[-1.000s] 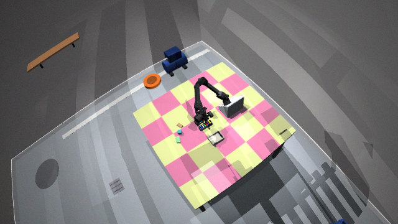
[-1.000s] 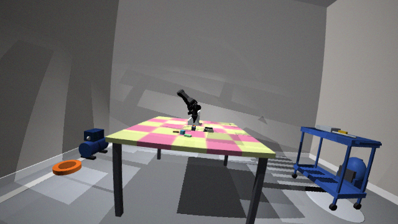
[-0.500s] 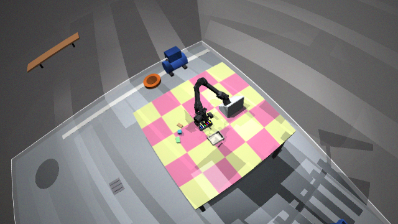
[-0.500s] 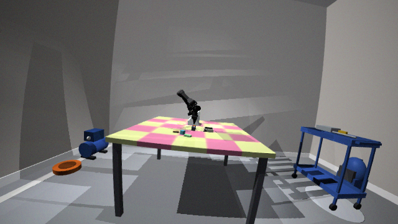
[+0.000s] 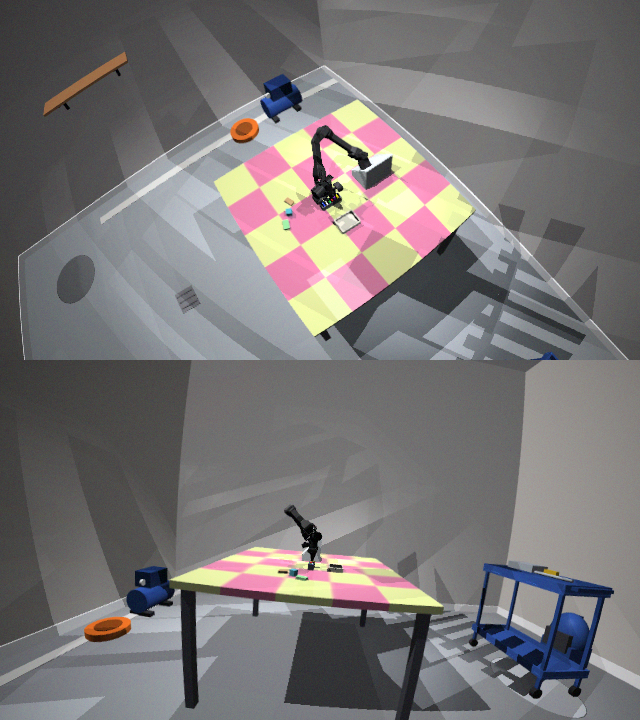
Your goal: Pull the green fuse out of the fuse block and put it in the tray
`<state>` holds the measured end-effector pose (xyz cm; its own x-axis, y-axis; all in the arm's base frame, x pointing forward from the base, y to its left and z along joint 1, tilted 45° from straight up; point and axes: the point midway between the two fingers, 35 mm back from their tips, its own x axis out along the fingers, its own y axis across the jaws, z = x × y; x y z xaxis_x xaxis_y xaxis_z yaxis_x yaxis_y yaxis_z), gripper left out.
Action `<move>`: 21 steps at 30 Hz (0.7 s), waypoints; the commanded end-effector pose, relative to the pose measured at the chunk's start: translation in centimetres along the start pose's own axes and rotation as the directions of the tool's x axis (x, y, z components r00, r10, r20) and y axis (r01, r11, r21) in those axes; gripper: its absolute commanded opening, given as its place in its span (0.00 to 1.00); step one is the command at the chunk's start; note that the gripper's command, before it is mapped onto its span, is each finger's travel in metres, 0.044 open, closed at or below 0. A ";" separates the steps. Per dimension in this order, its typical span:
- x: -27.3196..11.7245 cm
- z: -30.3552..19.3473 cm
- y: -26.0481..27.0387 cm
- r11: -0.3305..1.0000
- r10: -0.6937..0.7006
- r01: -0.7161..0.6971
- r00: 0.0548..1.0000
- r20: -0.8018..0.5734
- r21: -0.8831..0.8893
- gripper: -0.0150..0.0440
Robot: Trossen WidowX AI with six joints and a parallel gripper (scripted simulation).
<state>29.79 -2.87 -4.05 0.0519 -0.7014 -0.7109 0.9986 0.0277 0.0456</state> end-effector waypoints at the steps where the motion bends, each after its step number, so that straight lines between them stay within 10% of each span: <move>1: 0.5 0.1 -0.1 1.000 -0.004 0.004 1.000 0.006 -0.006 0.38; 21: 1.1 0.2 -0.1 1.000 -0.004 0.004 1.000 0.007 -0.006 0.38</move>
<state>29.74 -3.52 -4.63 0.0484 -0.7027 -0.7099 0.9988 0.0259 0.0424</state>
